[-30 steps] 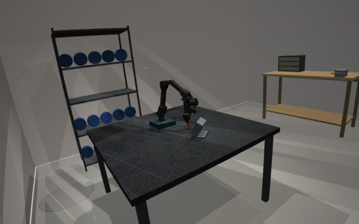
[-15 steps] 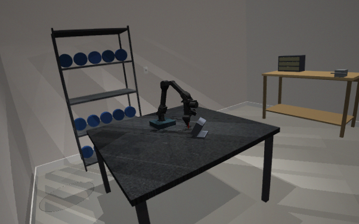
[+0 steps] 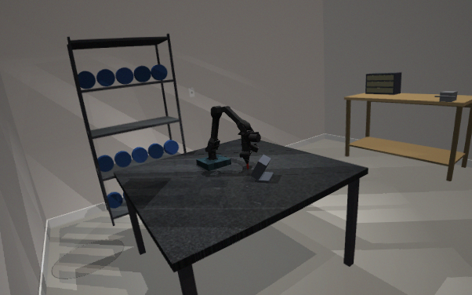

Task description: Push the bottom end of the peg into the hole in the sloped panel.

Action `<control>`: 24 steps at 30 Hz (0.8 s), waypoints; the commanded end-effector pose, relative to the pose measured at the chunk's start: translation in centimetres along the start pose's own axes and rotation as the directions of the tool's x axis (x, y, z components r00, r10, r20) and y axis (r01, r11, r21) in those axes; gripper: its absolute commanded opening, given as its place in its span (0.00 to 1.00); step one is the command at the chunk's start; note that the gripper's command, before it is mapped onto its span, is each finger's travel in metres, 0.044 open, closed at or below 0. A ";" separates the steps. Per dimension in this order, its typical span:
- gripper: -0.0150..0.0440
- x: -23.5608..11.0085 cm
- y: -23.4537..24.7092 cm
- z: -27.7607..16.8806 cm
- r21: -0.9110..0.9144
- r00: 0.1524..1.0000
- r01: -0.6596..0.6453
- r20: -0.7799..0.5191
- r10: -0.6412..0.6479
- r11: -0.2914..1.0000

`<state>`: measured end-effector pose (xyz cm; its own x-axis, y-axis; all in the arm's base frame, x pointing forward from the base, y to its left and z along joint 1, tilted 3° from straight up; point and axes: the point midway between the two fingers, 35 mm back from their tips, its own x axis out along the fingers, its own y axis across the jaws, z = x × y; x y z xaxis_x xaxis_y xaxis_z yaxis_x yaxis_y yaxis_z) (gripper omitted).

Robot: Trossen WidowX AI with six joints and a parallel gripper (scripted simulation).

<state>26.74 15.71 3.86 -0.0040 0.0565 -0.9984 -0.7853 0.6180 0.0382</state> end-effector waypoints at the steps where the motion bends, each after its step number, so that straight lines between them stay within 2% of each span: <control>1: 0.31 0.0 0.0 0.0 0.000 1.000 -0.001 0.000 0.001 1.000; 6: 0.25 0.0 0.0 0.0 0.000 1.000 -0.001 0.000 0.001 1.000; 11: 0.25 -0.4 0.0 0.1 0.000 1.000 -0.001 0.000 0.001 1.000; 24: 0.25 -5.4 -0.2 0.3 0.004 1.000 -0.006 -0.001 0.006 1.000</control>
<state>27.06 15.57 7.98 -0.0073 0.0559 -0.9984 -0.7806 0.6237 0.0406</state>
